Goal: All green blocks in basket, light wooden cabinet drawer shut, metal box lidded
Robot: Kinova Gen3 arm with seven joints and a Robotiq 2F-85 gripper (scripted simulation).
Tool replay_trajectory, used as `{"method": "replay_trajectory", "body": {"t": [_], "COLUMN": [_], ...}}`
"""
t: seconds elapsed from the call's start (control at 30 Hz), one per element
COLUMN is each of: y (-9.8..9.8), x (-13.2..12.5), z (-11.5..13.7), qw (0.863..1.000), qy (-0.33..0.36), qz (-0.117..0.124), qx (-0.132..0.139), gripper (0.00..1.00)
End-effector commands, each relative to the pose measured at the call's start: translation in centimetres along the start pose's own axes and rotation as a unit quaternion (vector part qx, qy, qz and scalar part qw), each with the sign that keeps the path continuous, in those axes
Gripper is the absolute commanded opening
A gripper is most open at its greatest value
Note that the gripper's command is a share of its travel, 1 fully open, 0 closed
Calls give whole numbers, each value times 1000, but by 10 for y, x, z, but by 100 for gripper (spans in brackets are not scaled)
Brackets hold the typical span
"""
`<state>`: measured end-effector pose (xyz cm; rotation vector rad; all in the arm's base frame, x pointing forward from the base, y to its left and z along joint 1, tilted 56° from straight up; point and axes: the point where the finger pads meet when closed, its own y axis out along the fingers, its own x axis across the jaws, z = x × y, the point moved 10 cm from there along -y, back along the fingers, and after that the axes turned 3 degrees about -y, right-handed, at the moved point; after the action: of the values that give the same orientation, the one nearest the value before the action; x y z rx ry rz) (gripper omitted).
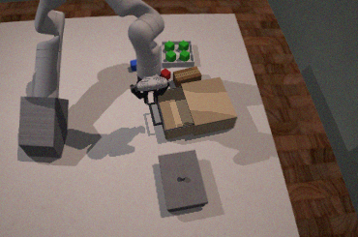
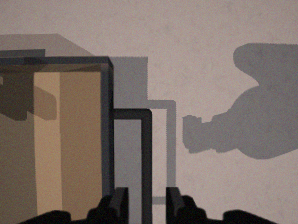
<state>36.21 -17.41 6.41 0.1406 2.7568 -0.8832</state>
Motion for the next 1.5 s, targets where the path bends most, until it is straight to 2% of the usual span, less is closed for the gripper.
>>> {"method": "replay_trajectory", "body": {"t": [0.0, 0.5, 0.9, 1.47], "y": [2, 43, 55, 56], "x": [0, 0, 0, -1], "z": [0, 1, 1, 1], "qw": [1000, 1000, 1000, 1000], "qy": [0, 0, 0, 0], "qz": [1, 1, 1, 1], "qx": [1, 1, 1, 1], "gripper": [30, 30, 30, 30]}}
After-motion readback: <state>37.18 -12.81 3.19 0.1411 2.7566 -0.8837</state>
